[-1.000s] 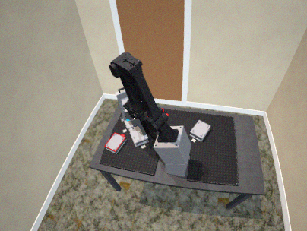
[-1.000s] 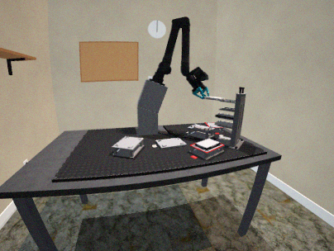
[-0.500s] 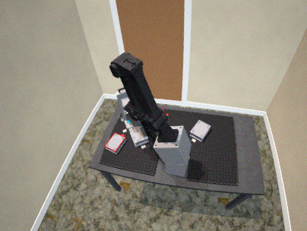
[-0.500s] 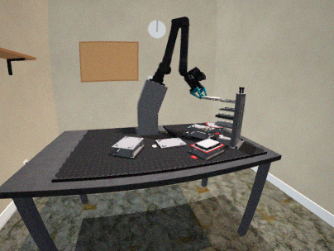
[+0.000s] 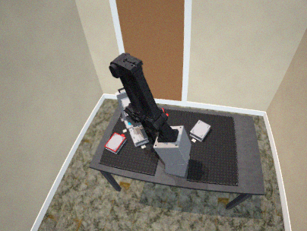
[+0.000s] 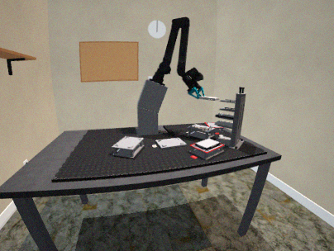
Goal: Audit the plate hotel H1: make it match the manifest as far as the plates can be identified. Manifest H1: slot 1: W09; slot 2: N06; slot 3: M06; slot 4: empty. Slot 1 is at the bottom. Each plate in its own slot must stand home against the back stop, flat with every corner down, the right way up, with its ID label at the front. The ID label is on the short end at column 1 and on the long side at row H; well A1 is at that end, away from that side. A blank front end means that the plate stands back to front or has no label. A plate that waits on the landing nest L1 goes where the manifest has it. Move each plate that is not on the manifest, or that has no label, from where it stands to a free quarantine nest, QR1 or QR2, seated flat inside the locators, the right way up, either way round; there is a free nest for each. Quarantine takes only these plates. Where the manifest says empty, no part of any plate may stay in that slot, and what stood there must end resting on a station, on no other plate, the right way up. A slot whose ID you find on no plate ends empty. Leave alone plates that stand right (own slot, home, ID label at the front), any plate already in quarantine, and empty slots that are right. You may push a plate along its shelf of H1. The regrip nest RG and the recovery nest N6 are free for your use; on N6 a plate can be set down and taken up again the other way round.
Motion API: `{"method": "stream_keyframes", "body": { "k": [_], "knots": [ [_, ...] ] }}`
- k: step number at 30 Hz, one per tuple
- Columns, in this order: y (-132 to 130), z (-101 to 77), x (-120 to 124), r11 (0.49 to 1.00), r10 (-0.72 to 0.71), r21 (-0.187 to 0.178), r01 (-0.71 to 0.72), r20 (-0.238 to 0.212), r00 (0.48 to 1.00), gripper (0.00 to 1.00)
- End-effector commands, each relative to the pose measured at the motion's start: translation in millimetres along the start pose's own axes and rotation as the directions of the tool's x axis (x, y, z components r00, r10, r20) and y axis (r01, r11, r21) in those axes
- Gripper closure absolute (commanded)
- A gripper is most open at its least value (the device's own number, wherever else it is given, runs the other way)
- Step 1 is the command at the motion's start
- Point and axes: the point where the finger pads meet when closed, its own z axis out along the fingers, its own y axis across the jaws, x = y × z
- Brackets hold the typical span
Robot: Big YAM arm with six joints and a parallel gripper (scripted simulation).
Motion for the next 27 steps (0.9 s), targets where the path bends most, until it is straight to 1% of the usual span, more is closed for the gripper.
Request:
{"method": "stream_keyframes", "body": {
  "k": [1, 16, 18, 19, 20, 25, 27],
  "knots": [
    [2.7, -1.5, 0.5, 1.0, 0.014, -0.012, -0.014, 0.015, 1.0, 0.14],
    [1.8, -11.9, 19.0, 1.0, 0.014, -0.011, -0.013, 0.013, 1.0, 0.14],
    [1.8, -11.9, 19.0, 1.0, 0.014, -0.011, -0.013, 0.013, 1.0, 0.14],
    [1.7, -12.8, 16.2, 1.0, 0.02, -0.011, -0.02, 0.023, 1.0, 0.14],
    [1.5, -13.4, 21.6, 1.0, 0.013, -0.01, -0.013, 0.012, 1.0, 0.14],
    [0.7, -17.3, 28.1, 1.0, 0.013, -0.009, -0.012, 0.01, 1.0, 0.14],
    [-1.2, -16.1, 27.9, 1.0, 0.016, -0.004, -0.016, 0.011, 1.0, 0.14]
  ]
}}
